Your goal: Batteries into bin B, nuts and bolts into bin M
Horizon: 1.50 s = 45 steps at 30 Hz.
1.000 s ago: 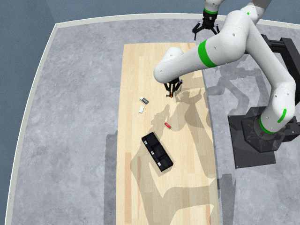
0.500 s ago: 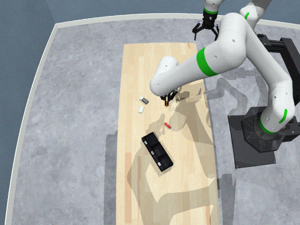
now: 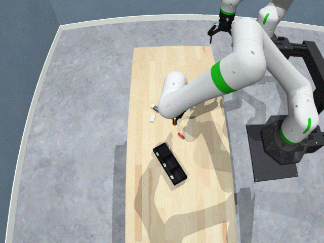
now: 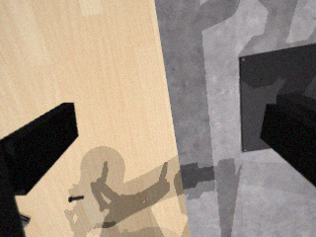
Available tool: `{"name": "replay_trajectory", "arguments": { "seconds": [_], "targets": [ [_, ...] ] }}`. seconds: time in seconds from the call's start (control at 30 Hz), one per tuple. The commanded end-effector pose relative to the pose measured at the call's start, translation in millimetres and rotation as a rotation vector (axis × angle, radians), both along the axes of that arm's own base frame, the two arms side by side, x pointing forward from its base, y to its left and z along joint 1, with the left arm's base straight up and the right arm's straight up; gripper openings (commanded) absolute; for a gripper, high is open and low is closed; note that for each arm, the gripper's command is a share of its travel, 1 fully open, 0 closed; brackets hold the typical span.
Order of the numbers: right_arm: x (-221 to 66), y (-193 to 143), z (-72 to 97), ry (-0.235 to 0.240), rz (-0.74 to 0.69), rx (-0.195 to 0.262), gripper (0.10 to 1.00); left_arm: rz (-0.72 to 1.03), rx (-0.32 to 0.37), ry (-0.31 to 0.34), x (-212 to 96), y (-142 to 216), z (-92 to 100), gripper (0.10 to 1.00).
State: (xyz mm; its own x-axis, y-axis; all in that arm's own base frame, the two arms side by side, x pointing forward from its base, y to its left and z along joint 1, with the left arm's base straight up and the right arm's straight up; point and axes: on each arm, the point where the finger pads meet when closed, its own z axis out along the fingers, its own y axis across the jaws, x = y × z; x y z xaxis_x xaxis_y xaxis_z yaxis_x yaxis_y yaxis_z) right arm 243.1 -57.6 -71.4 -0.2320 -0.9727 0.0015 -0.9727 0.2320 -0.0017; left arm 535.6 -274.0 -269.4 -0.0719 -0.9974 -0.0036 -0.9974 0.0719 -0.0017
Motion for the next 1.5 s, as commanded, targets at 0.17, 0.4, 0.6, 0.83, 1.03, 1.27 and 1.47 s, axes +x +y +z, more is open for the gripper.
{"name": "replay_trajectory", "arguments": {
  "seconds": [0.17,0.4,0.6,0.83,1.03,1.27,1.47],
  "targets": [
    [0,0,0.3,-0.001,0.000,0.000,1.000,0.000,-0.002,-0.001,21,36,1.1,0.124],
    [0,0,0.3,-0.001,0.000,0.000,1.000,0.000,-0.002,-0.001,41,74,1.2,0.124],
    [0,0,0.3,-0.001,0.000,0.000,1.000,0.171,-0.002,-0.002,54,99,1.3,0.124],
    [0,0,0.3,-0.001,0.000,0.000,1.000,0.375,-0.005,-0.002,68,126,1.4,0.124],
    [0,0,0.3,-0.001,0.000,0.000,1.000,0.582,-0.010,-0.003,81,149,1.5,0.124],
    [0,0,0.3,-0.001,0.000,0.000,1.000,0.745,-0.015,-0.003,81,149,1.5,0.124],
    [0,0,0.3,-0.001,0.000,0.000,1.000,0.981,-0.022,0.001,81,149,1.5,0.124]
  ]
}}
